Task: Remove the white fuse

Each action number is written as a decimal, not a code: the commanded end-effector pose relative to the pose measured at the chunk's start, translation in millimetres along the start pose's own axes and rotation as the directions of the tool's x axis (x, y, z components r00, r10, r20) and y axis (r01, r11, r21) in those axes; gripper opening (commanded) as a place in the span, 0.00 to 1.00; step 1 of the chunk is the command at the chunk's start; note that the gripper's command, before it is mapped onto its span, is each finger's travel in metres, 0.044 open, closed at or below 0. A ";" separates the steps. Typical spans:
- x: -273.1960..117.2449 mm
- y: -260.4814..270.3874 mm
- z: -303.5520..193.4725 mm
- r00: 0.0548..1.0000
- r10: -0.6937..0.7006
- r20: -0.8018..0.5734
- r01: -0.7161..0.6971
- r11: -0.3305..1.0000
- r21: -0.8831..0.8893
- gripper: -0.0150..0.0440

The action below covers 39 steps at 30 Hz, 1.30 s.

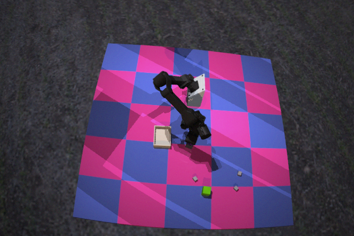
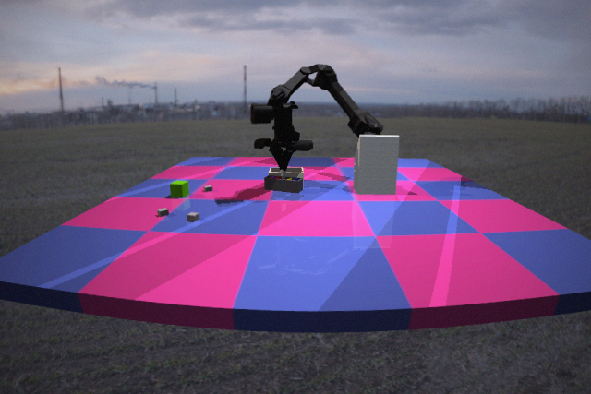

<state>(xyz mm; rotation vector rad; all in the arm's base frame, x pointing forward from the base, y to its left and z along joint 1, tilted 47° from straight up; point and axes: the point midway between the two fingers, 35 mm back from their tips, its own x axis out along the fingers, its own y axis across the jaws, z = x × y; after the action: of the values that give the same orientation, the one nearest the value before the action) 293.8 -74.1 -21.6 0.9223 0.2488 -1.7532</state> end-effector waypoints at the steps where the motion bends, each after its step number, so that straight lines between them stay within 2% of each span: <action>1: -2.6 0.2 -0.5 1.000 -0.003 -0.005 0.003 1.000 0.007 0.25; 28: -29.7 0.8 0.6 1.000 -0.003 -0.005 0.003 1.000 0.006 0.25; 39: -30.0 38.4 67.6 1.000 -0.007 -0.021 0.007 1.000 0.004 0.25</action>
<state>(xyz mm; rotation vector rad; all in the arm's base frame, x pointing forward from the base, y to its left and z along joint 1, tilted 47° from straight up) 299.9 -89.6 36.6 0.9454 0.2651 -1.7556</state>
